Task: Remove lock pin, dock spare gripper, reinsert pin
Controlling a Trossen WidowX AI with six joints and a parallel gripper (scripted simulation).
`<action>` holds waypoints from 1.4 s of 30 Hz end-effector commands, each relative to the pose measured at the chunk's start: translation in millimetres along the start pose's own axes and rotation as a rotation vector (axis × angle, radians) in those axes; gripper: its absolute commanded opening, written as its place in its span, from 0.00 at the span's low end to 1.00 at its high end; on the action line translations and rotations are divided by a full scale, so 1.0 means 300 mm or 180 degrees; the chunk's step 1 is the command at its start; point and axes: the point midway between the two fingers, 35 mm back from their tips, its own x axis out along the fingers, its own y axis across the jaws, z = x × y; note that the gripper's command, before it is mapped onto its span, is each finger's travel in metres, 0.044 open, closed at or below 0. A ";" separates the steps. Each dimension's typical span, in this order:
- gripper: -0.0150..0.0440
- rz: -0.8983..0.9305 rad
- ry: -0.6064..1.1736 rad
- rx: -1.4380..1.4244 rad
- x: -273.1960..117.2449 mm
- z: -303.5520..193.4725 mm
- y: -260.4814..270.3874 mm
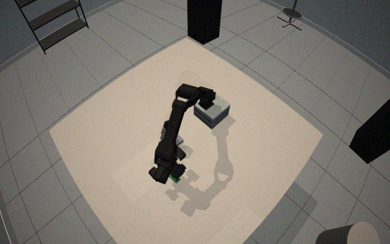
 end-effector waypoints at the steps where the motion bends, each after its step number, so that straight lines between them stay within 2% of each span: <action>1: 0.25 -0.0019 0.0002 0.0006 -0.066 -0.019 0.001; 18: 0.25 -0.0016 -0.0007 0.0043 -0.061 -0.015 0.004; 42: 0.25 0.0023 -0.0019 0.0121 -0.115 -0.015 0.221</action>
